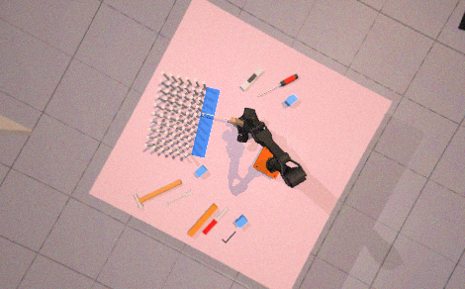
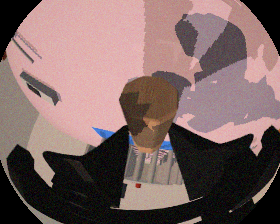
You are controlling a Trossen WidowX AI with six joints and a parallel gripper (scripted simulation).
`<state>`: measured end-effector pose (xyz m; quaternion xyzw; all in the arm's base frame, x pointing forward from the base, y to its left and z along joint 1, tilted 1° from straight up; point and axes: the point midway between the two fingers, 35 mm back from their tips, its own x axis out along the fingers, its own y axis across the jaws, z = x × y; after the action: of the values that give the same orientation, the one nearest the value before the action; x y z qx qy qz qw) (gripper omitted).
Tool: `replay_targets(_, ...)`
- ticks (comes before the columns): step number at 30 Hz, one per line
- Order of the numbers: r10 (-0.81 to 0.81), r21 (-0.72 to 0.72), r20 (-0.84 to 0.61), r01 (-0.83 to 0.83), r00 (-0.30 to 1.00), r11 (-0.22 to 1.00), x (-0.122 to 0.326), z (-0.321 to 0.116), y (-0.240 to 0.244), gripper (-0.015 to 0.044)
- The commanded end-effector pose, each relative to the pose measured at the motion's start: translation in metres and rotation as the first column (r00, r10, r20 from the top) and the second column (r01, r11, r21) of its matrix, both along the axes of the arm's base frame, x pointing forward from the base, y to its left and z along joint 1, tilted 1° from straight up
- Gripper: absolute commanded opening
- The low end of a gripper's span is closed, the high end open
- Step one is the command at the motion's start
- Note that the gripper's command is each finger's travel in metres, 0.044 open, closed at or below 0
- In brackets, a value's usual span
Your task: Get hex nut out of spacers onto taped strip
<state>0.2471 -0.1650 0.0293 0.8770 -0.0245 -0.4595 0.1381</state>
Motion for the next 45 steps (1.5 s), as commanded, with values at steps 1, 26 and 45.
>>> replay_targets(1, 0.003, -0.006, 0.01, -0.003, 1.0, 1.0, -0.007, 0.005, -0.001, 0.0)
replay_targets(26, 0.005, -0.007, 0.01, -0.005, 1.0, 1.0, -0.026, 0.074, -0.011, 0.0)
replay_targets(45, 0.067, 0.003, 0.0, -0.067, 0.998, 0.998, -0.014, 0.124, 0.008, 0.0)
